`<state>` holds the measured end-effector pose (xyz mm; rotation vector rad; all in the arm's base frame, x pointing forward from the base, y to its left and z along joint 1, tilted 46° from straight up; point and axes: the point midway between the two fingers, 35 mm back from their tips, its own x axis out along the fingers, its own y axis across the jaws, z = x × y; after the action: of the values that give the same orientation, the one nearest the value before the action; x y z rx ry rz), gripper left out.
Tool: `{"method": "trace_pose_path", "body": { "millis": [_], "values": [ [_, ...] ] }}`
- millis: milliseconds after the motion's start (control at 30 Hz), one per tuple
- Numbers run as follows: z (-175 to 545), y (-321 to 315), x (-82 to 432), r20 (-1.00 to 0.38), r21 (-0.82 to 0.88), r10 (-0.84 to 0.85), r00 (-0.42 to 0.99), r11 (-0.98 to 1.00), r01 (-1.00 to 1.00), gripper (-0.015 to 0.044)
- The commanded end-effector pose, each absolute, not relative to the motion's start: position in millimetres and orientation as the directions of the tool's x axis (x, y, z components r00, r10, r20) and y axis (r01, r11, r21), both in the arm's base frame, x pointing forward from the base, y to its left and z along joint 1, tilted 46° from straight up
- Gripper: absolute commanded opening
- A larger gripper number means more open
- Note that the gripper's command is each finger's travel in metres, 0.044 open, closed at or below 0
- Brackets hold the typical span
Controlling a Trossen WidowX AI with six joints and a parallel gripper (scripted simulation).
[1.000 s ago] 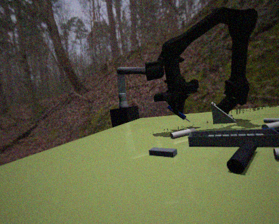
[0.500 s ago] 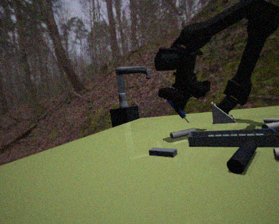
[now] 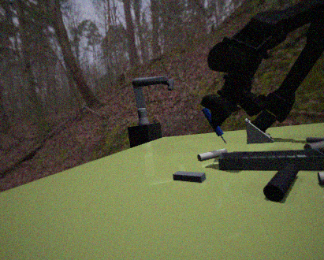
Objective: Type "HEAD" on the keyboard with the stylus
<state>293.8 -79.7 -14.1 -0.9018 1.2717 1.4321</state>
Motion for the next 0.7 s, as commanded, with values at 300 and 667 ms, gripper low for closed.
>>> {"method": "trace_pose_path", "body": {
  "millis": [300,667],
  "values": [
    [32,-46,333,-0.991,0.117,-0.072,-0.113,-0.059,-0.991,0.0000],
    [79,-9,356,-0.971,-0.034,-0.232,0.064,-0.132,-0.991,0.0000]
  ]
}}
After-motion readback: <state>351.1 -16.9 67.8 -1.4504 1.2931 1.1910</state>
